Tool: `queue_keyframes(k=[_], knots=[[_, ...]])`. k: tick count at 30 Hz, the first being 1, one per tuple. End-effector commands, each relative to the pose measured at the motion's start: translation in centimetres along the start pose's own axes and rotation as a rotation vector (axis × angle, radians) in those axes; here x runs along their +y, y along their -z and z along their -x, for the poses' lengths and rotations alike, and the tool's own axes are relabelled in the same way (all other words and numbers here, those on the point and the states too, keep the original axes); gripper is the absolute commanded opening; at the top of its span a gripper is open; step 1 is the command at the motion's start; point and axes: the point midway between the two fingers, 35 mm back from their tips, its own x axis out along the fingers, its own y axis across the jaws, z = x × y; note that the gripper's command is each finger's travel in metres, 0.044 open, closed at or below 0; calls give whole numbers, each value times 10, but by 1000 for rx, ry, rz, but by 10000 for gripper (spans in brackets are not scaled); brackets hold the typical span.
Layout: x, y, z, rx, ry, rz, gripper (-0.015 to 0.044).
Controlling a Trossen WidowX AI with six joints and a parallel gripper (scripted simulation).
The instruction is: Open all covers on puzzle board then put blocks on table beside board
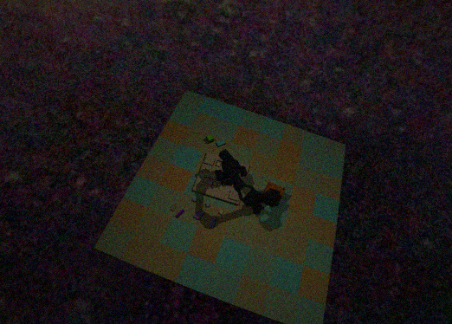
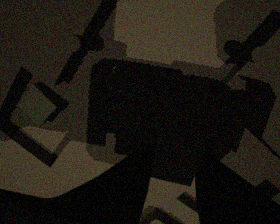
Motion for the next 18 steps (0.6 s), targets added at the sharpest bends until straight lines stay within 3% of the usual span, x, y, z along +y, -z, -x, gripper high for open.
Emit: queue_keyframes(k=[1, 18], knots=[[0, -1, 6, -4, 2, 6, 80], [0, -1, 46, -6, 3, 5, 80]])
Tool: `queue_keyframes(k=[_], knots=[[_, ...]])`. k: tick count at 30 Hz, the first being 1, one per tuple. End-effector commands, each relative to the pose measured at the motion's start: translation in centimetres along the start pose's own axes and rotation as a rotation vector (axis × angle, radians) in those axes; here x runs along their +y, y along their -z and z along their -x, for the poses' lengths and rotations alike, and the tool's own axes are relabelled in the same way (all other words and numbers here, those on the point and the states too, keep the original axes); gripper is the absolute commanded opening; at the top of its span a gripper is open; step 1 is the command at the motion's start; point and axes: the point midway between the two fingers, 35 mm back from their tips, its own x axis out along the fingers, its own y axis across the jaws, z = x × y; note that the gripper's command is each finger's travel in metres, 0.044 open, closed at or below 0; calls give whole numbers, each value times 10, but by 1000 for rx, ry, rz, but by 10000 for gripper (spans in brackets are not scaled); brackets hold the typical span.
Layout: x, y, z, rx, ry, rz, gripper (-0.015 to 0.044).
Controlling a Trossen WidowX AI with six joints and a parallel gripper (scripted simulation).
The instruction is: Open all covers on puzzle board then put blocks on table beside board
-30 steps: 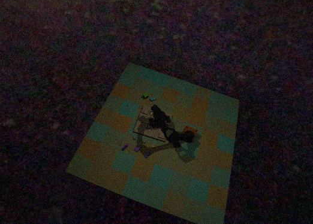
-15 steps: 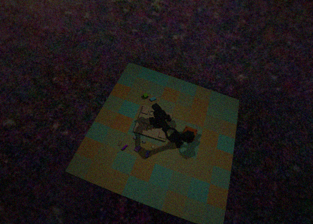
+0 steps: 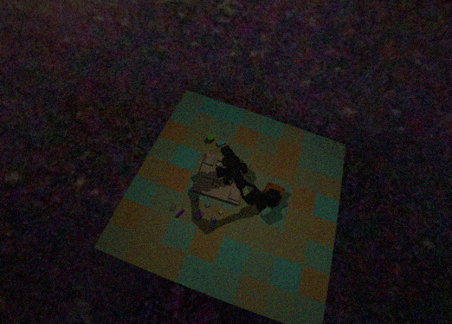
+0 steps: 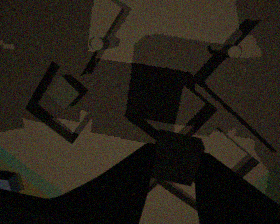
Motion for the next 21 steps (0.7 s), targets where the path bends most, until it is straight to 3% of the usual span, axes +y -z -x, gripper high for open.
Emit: queue_keyframes(k=[1, 21], knots=[[0, 0, 10, -4, 3, 6, 80], [28, 55, 21, -15, 10, 2, 80]])
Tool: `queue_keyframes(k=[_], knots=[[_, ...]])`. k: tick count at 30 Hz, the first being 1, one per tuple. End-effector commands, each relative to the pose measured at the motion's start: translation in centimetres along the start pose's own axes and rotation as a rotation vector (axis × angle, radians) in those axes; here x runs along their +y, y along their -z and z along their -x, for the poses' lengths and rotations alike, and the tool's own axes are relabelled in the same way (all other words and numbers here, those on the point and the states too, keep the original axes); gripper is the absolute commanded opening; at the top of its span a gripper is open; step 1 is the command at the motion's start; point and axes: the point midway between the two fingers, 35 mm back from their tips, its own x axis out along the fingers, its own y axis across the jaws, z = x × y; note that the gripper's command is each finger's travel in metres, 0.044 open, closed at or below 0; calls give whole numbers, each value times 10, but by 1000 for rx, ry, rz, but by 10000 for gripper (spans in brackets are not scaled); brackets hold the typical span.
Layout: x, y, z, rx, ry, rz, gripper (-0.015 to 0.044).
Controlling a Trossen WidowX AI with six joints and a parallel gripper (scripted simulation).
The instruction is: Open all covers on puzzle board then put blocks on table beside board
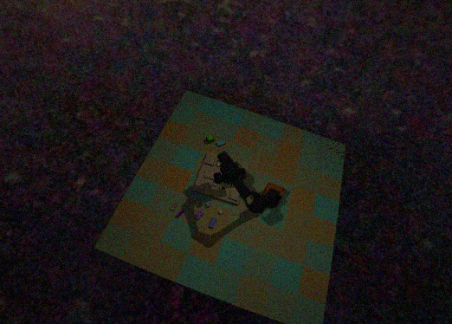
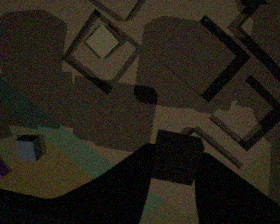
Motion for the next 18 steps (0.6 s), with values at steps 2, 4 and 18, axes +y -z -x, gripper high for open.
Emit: queue_keyframes(k=[2, 4, 18], knots=[[7, 18, 1, 1, -3, -6, 80], [10, 26, 1, 0, -2, -7, 80], [22, 79, 2, 0, -4, -7, 80]])
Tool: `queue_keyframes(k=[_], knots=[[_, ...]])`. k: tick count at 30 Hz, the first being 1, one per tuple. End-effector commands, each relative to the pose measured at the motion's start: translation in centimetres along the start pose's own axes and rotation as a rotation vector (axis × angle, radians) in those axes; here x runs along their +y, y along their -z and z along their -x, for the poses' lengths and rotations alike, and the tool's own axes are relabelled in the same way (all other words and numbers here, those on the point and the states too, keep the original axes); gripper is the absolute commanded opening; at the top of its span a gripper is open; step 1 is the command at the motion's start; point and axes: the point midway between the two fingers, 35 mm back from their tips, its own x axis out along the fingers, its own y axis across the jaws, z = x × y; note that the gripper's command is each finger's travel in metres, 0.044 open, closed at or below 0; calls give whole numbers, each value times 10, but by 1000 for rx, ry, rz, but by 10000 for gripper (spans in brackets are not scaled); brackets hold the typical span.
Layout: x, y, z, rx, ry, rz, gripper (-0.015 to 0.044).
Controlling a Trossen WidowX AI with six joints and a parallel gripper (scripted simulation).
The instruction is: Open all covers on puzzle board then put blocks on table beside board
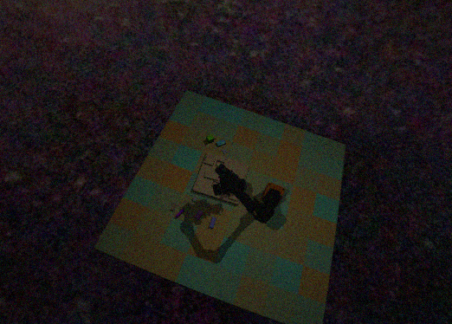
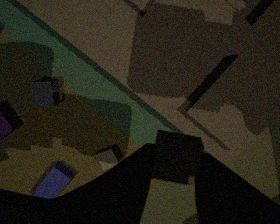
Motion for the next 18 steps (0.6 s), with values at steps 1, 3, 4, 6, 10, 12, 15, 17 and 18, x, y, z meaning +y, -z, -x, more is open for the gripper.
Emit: queue_keyframes(k=[1, 3, 4, 6, 10, 12, 15, 17, 18], knots=[[2, 15, 0, 4, -4, -5, 80], [3, 23, 0, 5, -5, -5, 80], [3, 27, 0, 6, -5, -5, 80], [3, 35, 0, 7, -6, -5, 80], [3, 51, 0, 10, -7, -5, 80], [3, 58, 0, 12, -8, -5, 80], [2, 70, 0, 15, -9, -4, 80], [1, 78, 0, 17, -10, -4, 80], [1, 81, 0, 18, -11, -4, 80]])
